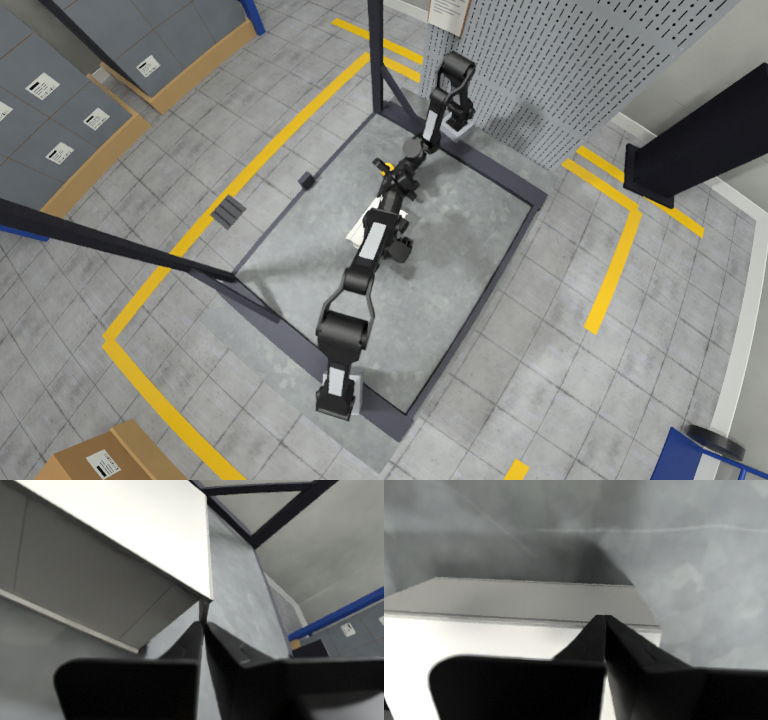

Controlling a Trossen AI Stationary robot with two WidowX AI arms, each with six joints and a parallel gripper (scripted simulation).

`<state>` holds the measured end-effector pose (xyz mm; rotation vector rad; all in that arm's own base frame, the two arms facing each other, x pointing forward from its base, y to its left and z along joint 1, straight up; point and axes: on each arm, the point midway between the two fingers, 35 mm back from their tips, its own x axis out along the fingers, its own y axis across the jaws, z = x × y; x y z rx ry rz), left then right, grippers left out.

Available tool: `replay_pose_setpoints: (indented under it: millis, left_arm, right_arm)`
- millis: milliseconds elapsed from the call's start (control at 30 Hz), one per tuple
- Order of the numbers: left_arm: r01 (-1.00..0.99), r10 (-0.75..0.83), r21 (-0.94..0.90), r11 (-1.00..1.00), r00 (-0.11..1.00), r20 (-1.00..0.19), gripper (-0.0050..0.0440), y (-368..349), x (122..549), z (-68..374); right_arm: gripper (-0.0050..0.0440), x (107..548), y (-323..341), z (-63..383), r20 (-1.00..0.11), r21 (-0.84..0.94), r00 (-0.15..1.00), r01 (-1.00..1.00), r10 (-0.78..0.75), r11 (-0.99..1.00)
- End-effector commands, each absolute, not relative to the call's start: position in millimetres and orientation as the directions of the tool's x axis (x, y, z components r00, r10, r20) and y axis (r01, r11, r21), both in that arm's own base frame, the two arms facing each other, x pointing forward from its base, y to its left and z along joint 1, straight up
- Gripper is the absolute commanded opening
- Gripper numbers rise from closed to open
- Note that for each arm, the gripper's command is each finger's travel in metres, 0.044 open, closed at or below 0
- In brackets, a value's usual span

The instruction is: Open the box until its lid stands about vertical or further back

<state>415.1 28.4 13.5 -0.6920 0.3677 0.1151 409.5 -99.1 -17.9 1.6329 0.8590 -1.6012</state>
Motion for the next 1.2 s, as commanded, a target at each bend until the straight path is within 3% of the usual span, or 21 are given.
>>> replay_pose_setpoints:
  millis: [0, 1167]
  left_arm:
    - [-0.216, -0.013, -0.606, 0.766, 0.936, -0.350, 0.0010, 27.2, 415.6, 21.1]
    - [-0.206, -0.013, -0.606, 0.768, 0.941, -0.337, 0.0010, 24.4, 418.1, 39.6]
  right_arm:
    - [-0.0050, 406.3, -98.1, -32.2, -1.000, 0.001, 0.001, 0.836, 0.000, -0.548]
    - [-0.0050, 411.4, -99.3, -23.1, -1.000, 0.025, 0.026, 0.836, -0.006, -0.548]
